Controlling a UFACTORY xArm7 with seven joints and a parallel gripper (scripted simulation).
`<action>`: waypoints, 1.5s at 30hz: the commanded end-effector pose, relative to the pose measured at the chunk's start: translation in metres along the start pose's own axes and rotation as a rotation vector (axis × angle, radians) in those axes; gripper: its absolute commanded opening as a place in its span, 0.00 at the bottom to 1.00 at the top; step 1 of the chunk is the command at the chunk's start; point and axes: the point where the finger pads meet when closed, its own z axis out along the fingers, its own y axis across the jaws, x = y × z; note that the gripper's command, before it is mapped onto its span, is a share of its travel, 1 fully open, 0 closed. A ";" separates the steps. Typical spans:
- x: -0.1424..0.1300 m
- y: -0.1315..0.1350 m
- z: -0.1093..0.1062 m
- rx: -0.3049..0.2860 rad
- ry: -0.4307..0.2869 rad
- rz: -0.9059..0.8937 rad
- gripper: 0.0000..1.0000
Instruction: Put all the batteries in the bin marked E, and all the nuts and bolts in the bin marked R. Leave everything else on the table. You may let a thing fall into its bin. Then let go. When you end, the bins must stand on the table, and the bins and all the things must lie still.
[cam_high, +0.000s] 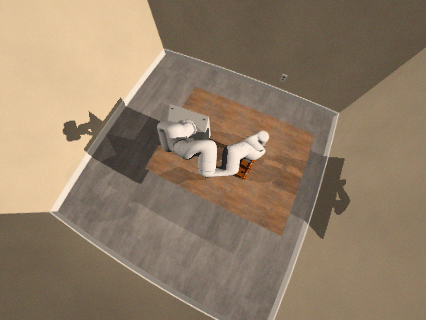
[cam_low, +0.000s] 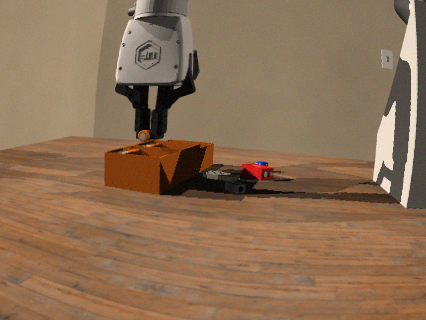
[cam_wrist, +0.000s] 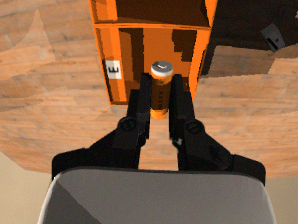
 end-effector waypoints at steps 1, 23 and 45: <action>-0.002 -0.002 0.003 0.004 -0.004 0.000 0.00; -0.002 -0.002 0.043 0.004 -0.004 0.000 0.00; -0.002 -0.002 0.045 0.004 -0.004 0.000 0.28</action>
